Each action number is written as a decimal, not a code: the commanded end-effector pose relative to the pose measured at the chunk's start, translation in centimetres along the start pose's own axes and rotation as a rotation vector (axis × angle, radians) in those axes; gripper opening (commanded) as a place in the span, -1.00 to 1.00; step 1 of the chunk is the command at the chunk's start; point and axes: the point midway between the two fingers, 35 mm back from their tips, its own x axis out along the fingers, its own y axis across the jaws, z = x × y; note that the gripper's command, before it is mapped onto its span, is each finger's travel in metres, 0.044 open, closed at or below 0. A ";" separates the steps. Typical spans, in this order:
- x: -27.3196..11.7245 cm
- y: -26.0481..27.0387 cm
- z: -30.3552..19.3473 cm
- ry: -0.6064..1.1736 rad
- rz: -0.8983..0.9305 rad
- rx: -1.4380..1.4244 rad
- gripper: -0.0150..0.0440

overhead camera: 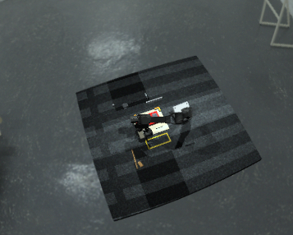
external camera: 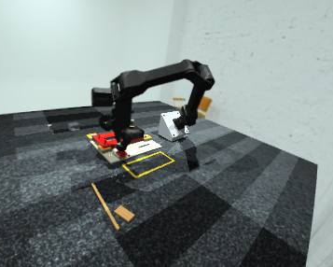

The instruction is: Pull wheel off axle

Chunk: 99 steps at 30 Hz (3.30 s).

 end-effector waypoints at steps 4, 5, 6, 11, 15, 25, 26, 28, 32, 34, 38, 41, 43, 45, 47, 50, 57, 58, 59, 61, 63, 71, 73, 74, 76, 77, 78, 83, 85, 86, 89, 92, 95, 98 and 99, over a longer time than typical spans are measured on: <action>-0.2 0.0 0.0 0.001 -0.001 -0.004 -0.49; -0.3 0.0 0.0 0.001 -0.001 -0.004 -0.49; -0.3 0.0 0.0 0.001 -0.001 -0.004 -0.49; -0.5 0.0 0.0 0.001 -0.001 -0.003 -0.49; -0.6 0.0 0.0 0.001 -0.001 -0.003 -0.49; -0.9 0.0 0.0 0.000 -0.001 -0.003 -0.49; -1.0 0.0 0.0 0.000 -0.001 -0.003 -0.49; -1.0 0.0 0.0 0.000 -0.001 -0.003 -0.49; -1.2 0.0 0.0 0.000 -0.001 -0.002 -0.49; -1.2 0.0 0.0 0.000 -0.001 -0.002 -0.49; -1.3 0.0 0.0 0.000 -0.001 -0.002 -0.49; -1.4 0.0 0.0 0.000 -0.001 -0.002 -0.49; -1.5 0.0 0.0 0.000 -0.001 -0.002 -0.49; -1.6 0.0 0.0 0.000 -0.001 -0.002 -0.49; -1.6 0.0 0.0 0.000 -0.001 -0.002 -0.49; -1.7 0.0 0.0 0.000 -0.001 -0.002 -0.49; -2.0 0.0 0.0 0.000 -0.001 -0.001 -0.49; -2.0 0.0 0.0 -0.001 -0.001 -0.001 -0.49; -2.0 0.0 0.0 -0.001 -0.001 -0.001 -0.49; -2.1 0.0 0.0 -0.001 -0.001 -0.001 -0.49; -2.2 0.0 0.0 -0.001 -0.001 -0.001 -0.49; -2.4 0.0 0.0 -0.001 0.000 -0.001 -0.49; -2.5 0.0 0.0 -0.001 0.000 0.000 -0.49; -2.5 0.0 0.0 -0.001 0.000 0.000 -0.49; -2.6 0.0 0.0 -0.001 0.000 0.000 -0.49; -2.6 0.0 0.0 -0.001 0.000 0.000 -0.49; -2.7 0.0 0.0 -0.001 0.000 0.000 -0.49; -2.8 0.0 0.0 -0.001 0.000 0.000 -0.49; -2.9 0.0 0.0 -0.001 0.000 0.000 -0.49; -2.9 0.0 0.0 -0.001 0.000 0.000 -0.49; -3.0 0.0 0.0 -0.001 0.000 0.000 -0.49; -3.1 0.0 0.0 -0.001 0.000 0.000 -0.49; -3.2 0.0 0.0 -0.002 0.000 0.000 -0.49; -3.3 0.0 0.0 -0.002 0.000 0.001 -0.49; -3.4 0.0 0.0 -0.002 0.000 0.001 -0.49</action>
